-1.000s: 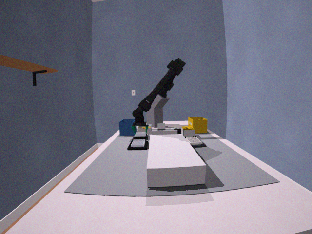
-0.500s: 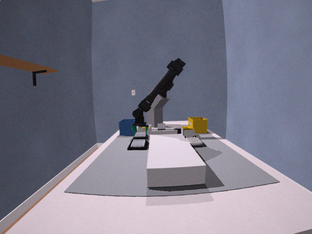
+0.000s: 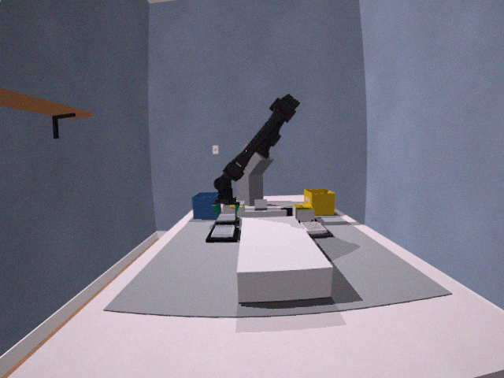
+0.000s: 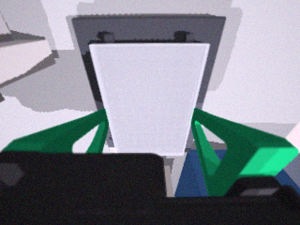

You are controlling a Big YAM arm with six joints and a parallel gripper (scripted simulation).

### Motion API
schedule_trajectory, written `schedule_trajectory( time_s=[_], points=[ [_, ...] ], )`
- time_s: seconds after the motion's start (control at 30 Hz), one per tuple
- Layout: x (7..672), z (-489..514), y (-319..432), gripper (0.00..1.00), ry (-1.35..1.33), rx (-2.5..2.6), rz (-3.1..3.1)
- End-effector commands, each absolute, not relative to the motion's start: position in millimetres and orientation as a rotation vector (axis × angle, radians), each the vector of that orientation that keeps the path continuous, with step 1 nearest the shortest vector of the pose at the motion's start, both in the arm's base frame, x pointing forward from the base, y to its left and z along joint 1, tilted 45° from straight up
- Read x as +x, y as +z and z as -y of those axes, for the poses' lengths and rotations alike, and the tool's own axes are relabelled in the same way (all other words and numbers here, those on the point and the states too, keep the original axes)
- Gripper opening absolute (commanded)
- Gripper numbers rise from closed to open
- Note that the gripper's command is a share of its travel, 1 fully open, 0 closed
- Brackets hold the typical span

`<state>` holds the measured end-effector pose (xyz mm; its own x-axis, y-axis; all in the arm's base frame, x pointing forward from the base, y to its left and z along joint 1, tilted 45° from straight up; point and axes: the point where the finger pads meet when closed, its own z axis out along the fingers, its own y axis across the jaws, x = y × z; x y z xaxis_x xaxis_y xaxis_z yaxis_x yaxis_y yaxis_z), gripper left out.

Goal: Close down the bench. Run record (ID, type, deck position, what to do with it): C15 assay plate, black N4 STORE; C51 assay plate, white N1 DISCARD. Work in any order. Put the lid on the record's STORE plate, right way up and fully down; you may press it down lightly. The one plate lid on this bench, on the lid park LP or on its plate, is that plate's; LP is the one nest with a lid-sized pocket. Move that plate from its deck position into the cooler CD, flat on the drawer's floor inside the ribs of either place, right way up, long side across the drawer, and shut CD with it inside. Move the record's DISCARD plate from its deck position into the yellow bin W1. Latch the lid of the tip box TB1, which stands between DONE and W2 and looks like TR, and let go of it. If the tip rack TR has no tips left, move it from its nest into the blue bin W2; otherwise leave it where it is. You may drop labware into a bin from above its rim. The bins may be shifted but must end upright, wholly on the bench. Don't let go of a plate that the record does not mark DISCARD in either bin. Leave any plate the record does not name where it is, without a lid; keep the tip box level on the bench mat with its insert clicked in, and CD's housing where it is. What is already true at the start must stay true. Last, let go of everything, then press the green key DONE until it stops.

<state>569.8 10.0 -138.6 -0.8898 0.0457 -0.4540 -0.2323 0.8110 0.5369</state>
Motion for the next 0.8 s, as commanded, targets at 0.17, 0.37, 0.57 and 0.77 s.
schedule_trajectory(
  time_s=[0.17, 0.37, 0.57, 0.77],
  points=[
    [572.8, -18.0, -143.9, 0.00, 0.834, -0.158, -2.538],
    [571.2, -18.2, -144.7, 0.00, 0.835, -0.158, -2.540],
    [569.6, -18.4, -145.6, 0.00, 0.837, -0.157, -2.542],
    [568.5, -18.6, -146.1, 0.00, 0.837, -0.156, -2.543]
  ],
)
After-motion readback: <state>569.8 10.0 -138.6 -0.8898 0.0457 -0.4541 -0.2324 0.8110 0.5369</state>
